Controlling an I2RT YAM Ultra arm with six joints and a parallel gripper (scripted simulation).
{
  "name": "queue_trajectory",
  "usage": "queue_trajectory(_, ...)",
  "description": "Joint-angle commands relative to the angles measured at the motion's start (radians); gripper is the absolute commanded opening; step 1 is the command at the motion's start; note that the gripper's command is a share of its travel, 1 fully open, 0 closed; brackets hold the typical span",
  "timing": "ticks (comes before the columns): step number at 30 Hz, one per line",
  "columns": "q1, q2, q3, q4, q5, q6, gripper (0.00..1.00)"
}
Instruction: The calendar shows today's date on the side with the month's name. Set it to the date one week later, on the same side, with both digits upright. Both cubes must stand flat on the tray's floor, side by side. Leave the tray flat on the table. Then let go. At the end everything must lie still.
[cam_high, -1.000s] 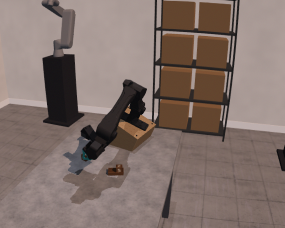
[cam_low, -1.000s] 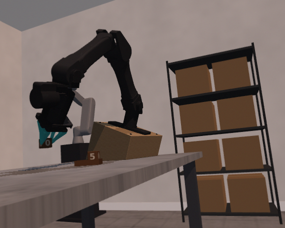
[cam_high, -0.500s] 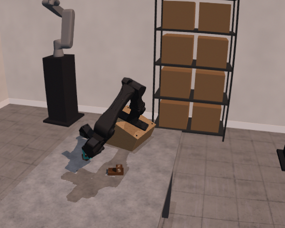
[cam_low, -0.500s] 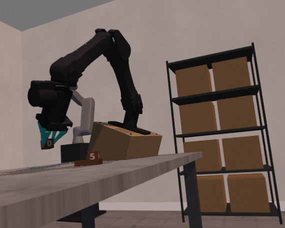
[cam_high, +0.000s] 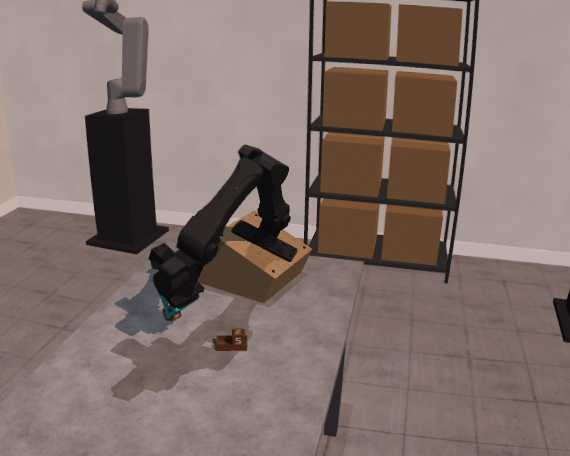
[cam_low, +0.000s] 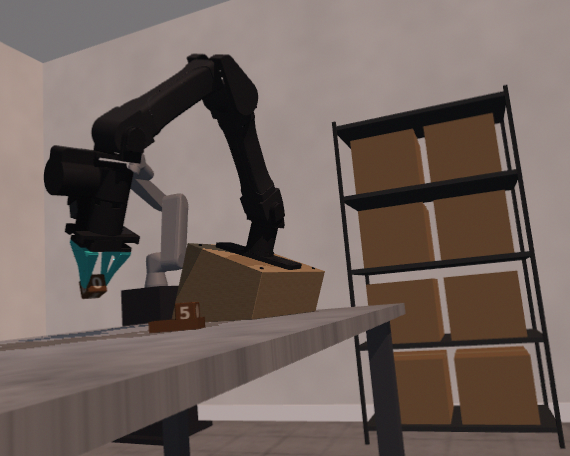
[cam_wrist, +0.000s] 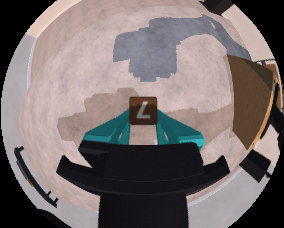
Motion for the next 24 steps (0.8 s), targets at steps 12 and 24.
queue_trajectory(12, -0.113, -0.022, -0.013, 0.024, -0.208, -0.105, 0.27)
queue_trajectory(24, -0.224, 0.018, 0.003, 0.004, -0.454, -0.225, 0.27)
